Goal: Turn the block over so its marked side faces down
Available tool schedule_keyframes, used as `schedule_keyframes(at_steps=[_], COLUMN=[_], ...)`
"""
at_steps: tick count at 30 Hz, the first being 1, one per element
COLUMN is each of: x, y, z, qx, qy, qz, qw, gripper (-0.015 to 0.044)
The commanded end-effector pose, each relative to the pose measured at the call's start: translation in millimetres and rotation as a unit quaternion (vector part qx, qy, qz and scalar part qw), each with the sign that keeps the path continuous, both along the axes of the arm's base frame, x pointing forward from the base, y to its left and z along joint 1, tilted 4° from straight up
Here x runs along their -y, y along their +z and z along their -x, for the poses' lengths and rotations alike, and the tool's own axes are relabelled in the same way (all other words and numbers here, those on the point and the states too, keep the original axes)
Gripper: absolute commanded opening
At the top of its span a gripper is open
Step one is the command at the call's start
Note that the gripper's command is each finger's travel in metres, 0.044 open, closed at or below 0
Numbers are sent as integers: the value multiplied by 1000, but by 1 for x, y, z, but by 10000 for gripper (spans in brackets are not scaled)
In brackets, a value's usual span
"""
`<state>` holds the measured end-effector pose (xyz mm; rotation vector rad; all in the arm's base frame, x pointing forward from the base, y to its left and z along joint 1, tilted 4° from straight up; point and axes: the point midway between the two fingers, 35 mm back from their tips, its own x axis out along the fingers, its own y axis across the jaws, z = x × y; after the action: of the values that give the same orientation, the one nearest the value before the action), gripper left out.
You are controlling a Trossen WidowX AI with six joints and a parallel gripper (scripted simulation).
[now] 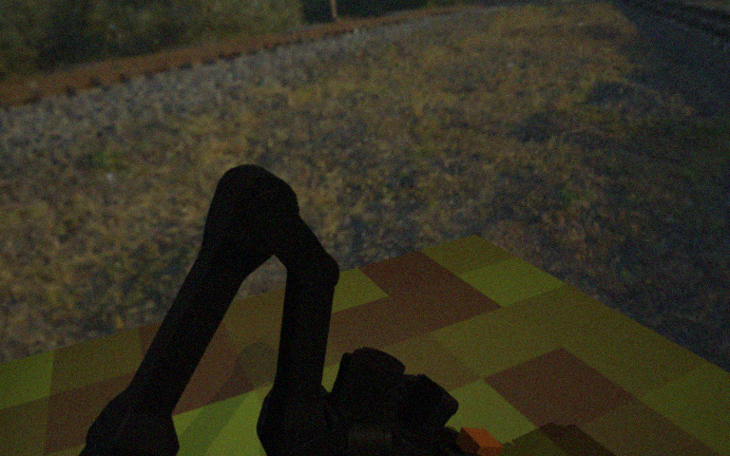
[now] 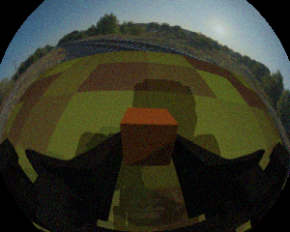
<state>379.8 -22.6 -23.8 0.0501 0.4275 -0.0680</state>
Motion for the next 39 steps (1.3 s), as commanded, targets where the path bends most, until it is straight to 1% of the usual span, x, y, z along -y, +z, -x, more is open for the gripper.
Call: schedule_keyframes(at_steps=[1,18,39], x=[0,0,0], y=[0,0,0], z=[1,1,1], qx=[1,1,1], qy=[-3,-3,-3], qz=[-1,-1,-1], qw=[1000,1000,1000], gripper=[0,440,440])
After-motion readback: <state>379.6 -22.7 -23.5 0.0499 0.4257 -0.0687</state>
